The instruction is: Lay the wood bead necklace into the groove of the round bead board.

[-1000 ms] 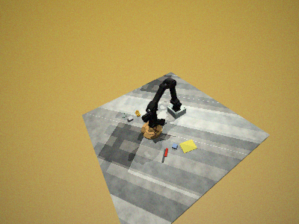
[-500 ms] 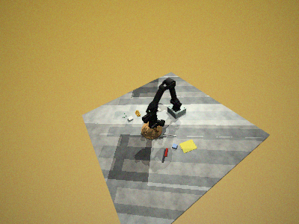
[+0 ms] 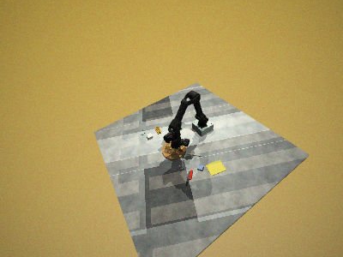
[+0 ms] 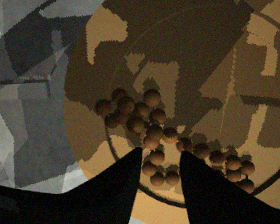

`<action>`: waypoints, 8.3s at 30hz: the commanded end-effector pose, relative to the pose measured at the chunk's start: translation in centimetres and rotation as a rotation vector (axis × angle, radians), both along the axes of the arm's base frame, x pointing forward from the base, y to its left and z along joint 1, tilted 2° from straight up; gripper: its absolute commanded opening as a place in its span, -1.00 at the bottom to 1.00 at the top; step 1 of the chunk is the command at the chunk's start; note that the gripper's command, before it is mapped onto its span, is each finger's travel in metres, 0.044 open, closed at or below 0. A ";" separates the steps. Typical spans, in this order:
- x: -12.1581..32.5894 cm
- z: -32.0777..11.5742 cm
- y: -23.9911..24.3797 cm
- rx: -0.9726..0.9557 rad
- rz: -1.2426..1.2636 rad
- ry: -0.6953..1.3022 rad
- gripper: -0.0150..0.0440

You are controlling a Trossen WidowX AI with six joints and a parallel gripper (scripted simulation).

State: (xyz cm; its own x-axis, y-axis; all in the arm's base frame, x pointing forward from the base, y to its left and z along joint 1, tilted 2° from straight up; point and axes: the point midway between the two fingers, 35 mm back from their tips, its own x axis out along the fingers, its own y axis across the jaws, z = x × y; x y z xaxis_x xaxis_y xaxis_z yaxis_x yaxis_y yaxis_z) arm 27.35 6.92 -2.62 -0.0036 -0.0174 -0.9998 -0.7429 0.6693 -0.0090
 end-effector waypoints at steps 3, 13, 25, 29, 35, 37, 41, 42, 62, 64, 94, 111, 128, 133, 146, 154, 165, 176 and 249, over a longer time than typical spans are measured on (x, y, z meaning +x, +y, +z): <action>0.0 0.0 0.0 0.002 0.001 0.000 -0.20; 0.0 0.0 0.0 0.002 0.001 0.000 -0.42; 0.0 0.0 0.0 0.002 0.001 0.000 -0.49; 0.0 0.0 0.0 0.002 0.001 0.000 -0.49; 0.0 0.2 0.0 0.001 0.000 0.001 -0.49; -0.2 0.8 0.0 0.001 -0.002 0.004 -0.49; -0.3 1.3 0.0 0.001 -0.004 0.007 -0.49; -0.3 1.3 0.0 0.001 -0.004 0.007 -0.49; 4.2 1.4 3.0 0.003 -0.004 0.004 -0.49; 4.7 1.4 3.4 0.003 -0.004 0.003 -0.49; 6.7 -0.5 5.1 0.005 -0.004 0.002 -0.49; 6.8 -0.2 5.1 0.004 0.001 -0.003 0.67; 6.5 1.4 4.8 0.004 -0.075 0.001 0.82; 5.9 2.0 3.0 0.000 -0.598 -0.007 0.38; 4.0 3.4 -1.0 -0.010 -1.869 -0.030 -0.08; 3.8 3.5 -1.4 -0.012 -2.056 -0.034 -0.08; 3.8 3.5 -1.4 -0.012 -2.056 -0.034 -0.08; 3.8 1.9 -1.5 -0.012 -2.056 -0.034 -0.08; 3.9 0.5 -1.4 -0.012 -2.056 -0.034 -0.49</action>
